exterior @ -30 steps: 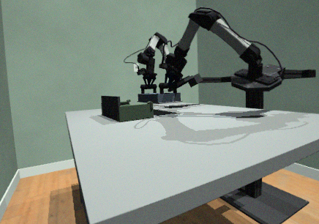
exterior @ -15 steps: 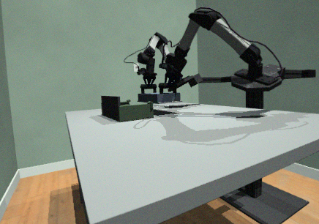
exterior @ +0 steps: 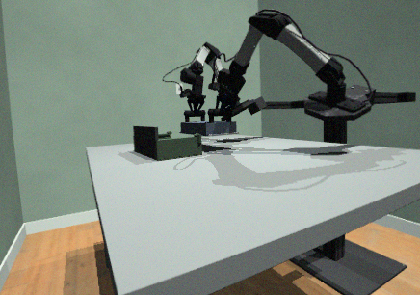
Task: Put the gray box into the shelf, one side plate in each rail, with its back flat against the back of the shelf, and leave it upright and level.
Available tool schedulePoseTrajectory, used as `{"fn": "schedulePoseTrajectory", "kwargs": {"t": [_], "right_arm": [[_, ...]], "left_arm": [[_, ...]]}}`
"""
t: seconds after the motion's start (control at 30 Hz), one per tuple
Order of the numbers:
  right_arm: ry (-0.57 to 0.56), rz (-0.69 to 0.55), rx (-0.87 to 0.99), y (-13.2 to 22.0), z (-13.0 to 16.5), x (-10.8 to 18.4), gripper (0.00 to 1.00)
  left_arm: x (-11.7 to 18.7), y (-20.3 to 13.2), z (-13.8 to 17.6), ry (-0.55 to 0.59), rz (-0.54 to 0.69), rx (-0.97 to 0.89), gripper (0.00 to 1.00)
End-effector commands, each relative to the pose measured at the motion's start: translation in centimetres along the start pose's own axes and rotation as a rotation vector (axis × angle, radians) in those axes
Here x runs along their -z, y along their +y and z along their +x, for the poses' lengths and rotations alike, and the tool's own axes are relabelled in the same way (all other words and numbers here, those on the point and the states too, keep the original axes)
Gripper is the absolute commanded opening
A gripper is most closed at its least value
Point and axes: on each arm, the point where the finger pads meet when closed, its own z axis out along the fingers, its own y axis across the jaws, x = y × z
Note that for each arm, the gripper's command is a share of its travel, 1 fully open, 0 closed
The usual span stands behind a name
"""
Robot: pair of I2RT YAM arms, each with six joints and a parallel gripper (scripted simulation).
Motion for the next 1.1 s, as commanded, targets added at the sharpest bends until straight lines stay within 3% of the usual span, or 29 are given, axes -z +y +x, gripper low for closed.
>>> {"fn": "schedulePoseTrajectory", "kwargs": {"t": [0.0, 1.07], "right_arm": [[-0.09, -0.019, -0.004, 0.1, -3.8, 1.5, 0.27], [-0.082, -0.03, -0.005, 0.3, -8.3, 0.0, 0.27]], "left_arm": [[0.9, 0.5, -4.8, -0.091, 0.0, 0.033, 0.27], [-2.4, 0.7, -8.2, -0.082, -0.012, 0.025, 0.27]]}}
